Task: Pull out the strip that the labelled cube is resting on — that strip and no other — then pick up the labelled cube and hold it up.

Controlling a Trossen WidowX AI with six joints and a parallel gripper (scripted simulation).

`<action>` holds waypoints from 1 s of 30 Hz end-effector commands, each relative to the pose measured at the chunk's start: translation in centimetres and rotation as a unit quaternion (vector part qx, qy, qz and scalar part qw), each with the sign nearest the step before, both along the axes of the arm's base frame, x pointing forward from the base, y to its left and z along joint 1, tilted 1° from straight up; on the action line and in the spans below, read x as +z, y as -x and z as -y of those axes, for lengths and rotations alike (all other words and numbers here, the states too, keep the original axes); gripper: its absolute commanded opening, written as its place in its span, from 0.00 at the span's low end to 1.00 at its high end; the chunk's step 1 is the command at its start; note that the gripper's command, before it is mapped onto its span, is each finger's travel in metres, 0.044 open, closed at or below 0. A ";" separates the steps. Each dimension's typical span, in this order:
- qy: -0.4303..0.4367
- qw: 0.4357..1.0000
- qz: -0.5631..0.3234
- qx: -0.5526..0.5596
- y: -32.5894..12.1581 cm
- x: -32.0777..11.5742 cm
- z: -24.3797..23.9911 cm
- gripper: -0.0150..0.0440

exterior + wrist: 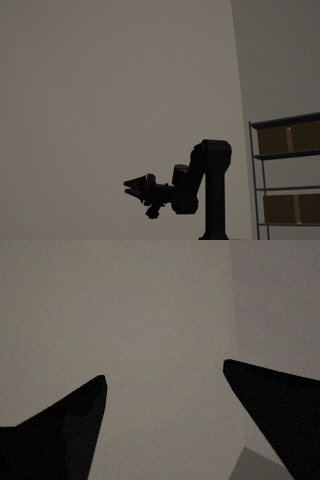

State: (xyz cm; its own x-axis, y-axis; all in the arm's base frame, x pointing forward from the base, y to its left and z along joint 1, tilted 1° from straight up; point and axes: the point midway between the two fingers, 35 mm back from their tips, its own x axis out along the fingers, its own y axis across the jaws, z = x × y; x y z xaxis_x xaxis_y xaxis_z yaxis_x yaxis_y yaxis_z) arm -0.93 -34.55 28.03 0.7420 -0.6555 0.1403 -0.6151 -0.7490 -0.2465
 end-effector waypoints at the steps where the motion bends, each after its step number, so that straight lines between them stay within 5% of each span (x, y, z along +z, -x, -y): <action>1: -0.004 1.000 0.004 0.003 -0.2 0.0 0.0 0.93; 12: -0.308 0.913 0.216 0.160 -15.8 0.4 -1.5 0.93; 30: -0.794 0.512 0.285 0.161 -33.6 -4.4 -18.3 0.93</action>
